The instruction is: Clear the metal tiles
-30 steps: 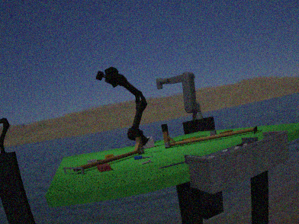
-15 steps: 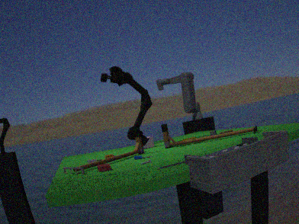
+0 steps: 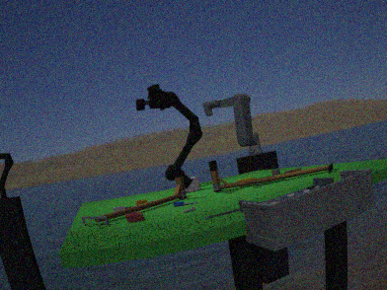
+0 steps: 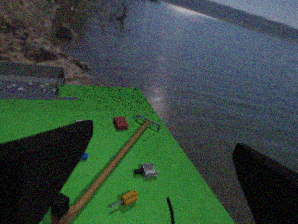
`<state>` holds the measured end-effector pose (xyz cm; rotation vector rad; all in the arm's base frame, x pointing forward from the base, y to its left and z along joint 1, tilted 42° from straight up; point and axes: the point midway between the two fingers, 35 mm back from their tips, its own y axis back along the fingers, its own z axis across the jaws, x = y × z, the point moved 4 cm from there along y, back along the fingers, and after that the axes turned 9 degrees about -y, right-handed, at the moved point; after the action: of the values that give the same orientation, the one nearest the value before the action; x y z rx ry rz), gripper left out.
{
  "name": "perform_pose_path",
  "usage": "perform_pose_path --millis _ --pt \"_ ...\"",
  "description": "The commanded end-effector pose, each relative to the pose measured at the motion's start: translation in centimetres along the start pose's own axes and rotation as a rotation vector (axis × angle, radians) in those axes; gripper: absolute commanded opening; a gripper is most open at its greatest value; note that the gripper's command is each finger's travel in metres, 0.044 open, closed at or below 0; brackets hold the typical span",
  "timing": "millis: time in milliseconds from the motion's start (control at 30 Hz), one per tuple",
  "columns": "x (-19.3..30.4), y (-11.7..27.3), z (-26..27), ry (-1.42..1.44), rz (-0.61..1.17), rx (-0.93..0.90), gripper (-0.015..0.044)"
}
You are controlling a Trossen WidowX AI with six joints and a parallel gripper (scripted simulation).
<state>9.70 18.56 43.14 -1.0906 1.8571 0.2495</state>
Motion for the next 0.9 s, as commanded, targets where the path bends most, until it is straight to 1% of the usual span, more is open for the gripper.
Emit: perform_pose_path --millis 0,533,867 --pt "0.9 -0.9 1.2 -0.067 0.041 0.018 0.044" --pt "3.7 -4.2 4.6 -0.272 0.153 0.111 0.044" --pt "3.9 -4.3 4.8 -0.281 0.161 0.115 0.044"
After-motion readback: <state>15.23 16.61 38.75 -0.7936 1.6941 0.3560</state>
